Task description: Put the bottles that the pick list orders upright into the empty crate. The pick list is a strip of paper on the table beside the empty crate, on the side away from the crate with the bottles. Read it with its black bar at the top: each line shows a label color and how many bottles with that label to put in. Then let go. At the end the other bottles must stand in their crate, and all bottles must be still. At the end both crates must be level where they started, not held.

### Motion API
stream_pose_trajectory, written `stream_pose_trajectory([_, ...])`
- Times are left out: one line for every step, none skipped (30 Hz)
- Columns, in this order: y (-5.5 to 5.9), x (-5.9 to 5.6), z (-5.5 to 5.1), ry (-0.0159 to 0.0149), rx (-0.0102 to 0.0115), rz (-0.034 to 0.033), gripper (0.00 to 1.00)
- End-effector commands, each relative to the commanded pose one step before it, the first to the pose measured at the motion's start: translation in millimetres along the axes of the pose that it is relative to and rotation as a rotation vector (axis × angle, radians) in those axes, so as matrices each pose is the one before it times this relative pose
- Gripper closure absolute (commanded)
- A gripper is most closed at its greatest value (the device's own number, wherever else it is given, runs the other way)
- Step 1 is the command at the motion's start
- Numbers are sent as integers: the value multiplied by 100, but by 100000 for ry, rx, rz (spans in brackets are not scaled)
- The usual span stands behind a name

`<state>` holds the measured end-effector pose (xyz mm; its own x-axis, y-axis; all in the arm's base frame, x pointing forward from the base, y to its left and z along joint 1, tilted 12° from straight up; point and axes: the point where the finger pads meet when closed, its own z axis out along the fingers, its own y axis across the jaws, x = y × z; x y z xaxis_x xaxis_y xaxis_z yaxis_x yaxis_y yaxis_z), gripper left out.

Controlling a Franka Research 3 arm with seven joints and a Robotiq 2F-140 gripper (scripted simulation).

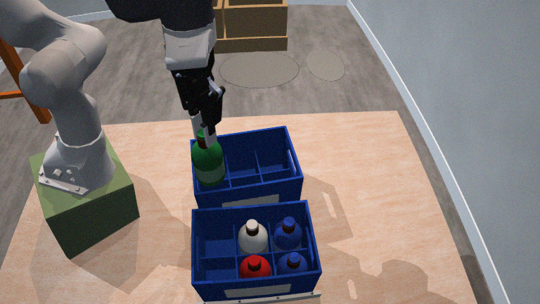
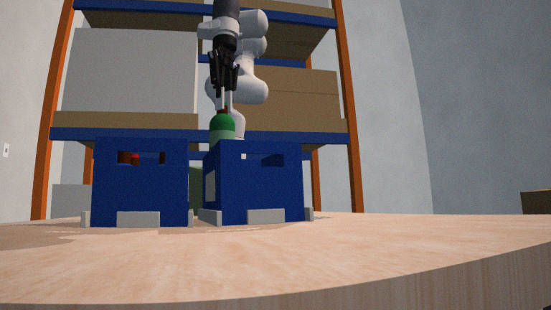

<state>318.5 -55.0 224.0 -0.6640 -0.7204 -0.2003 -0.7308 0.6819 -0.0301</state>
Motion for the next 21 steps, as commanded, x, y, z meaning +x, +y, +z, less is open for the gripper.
stream_pose_trajectory([-381, -400, 78, -913, 1241, 234, 100])
stream_pose_trajectory([-7, -4, 100, 0, 0, 0, 100])
stream_pose_trajectory([0, 0, 0, 0, 0, 0, 100])
stream_pose_trajectory([0, 0, 0, 0, 0, 0, 100])
stream_pose_trajectory([-8, -5, 100, 0, 0, 0, 100])
stream_pose_trajectory([-7, -5, 100, 0, 0, 0, 100])
stream_pose_trajectory([-6, -4, 100, 0, 0, 0, 100])
stream_pose_trajectory([-5, -1, 100, 0, 0, 0, 100])
stream_pose_trajectory([-2, 1, 100, 0, 0, 0, 100])
stream_pose_trajectory([-1, 1, 100, 0, 0, 0, 100])
stream_pose_trajectory([-1, 1, 100, 0, 0, 0, 100])
stream_pose_trajectory([-1, 1, 100, 0, 0, 0, 100])
stream_pose_trajectory([-2, 2, 100, 0, 0, 0, 100])
stream_pose_trajectory([-2, 2, 100, 0, 0, 0, 100])
stream_pose_trajectory([-1, 1, 100, 0, 0, 0, 100])
stream_pose_trajectory([-1, 1, 100, 0, 0, 0, 100])
stream_pose_trajectory([-1, 2, 100, 0, 0, 0, 100])
stream_pose_trajectory([-2, 2, 100, 0, 0, 0, 100])
stream_pose_trajectory([-1, 2, 100, 0, 0, 0, 100])
stream_pose_trajectory([0, 0, 0, 0, 0, 0, 100])
stream_pose_trajectory([0, 0, 0, 0, 0, 0, 100])
